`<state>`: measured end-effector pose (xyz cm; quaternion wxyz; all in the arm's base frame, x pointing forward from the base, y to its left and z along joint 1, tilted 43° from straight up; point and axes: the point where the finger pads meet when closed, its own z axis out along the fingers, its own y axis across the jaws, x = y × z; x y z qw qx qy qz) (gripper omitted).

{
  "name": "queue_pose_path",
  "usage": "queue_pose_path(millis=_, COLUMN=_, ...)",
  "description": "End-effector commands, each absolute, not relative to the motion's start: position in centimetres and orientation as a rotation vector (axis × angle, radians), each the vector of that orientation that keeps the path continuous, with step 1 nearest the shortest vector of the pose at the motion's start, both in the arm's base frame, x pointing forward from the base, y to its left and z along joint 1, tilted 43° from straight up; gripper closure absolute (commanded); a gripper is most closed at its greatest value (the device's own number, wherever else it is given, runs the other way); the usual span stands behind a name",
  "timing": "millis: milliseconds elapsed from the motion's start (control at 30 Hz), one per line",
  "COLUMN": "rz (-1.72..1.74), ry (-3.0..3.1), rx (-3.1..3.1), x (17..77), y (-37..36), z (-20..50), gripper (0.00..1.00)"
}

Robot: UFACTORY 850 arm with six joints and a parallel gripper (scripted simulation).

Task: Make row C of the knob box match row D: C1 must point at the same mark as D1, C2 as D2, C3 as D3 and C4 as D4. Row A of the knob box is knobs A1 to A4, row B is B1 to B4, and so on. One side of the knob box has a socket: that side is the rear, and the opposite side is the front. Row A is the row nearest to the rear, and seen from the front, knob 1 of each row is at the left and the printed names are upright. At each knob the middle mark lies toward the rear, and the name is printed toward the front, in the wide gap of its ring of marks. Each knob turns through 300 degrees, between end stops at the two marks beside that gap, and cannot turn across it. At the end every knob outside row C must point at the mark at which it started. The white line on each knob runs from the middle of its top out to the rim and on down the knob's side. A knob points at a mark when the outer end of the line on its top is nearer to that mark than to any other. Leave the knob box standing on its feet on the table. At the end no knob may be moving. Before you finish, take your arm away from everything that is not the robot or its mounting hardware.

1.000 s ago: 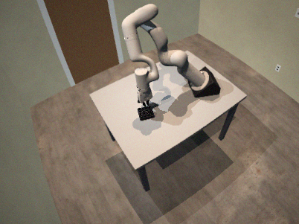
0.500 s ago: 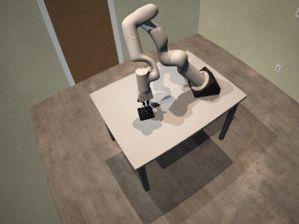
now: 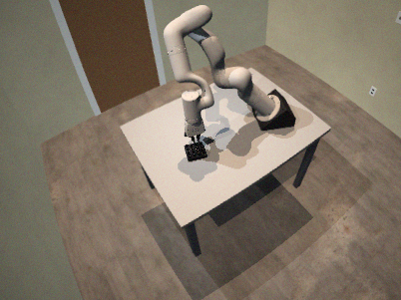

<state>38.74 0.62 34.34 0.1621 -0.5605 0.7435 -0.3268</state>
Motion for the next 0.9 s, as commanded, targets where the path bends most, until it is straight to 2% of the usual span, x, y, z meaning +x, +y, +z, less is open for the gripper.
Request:
queue_pose_path(millis=0, rz=-0.933, ry=2.121, rx=-1.598, x=38.76, y=0.63, z=34.39, gripper=0.81)
queue_pose_path(millis=867, rz=-0.933, ry=2.121, rx=-1.598, x=38.92, y=0.56, z=34.21, gripper=0.81)
